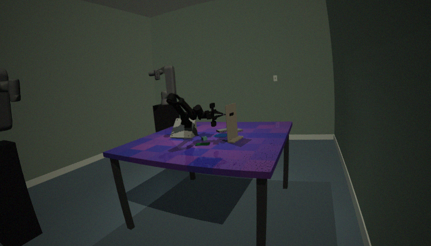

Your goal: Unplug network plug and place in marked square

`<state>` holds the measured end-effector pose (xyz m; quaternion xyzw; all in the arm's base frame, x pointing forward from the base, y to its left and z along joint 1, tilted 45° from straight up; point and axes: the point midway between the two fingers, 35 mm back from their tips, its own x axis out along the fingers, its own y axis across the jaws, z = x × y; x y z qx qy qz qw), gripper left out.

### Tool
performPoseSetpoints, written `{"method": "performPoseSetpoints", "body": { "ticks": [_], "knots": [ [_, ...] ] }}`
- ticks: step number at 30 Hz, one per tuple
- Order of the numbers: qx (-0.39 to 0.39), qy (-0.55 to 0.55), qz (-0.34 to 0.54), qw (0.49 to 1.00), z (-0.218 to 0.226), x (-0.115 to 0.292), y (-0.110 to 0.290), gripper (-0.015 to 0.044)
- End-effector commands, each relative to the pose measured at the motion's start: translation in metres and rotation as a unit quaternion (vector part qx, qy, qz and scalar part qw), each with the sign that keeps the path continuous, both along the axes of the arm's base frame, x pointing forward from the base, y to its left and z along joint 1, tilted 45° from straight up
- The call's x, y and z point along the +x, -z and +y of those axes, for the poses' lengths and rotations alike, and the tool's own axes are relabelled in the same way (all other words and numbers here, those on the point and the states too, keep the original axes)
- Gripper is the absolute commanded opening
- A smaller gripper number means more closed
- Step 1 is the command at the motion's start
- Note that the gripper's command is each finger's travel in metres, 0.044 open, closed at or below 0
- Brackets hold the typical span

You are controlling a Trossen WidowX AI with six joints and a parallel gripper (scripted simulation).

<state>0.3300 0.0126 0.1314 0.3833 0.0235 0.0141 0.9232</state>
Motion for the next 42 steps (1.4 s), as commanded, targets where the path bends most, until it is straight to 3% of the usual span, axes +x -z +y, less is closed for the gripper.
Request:
{"method": "performPoseSetpoints", "body": {
  "ticks": [1, 42],
  "knots": [
    [0.003, 0.001, -0.002, 1.0, 0.0, -0.002, -0.001, 0.0],
    [0.004, 0.001, -0.001, 1.0, 0.036, -0.024, -0.037, 0.0]
  ]
}}
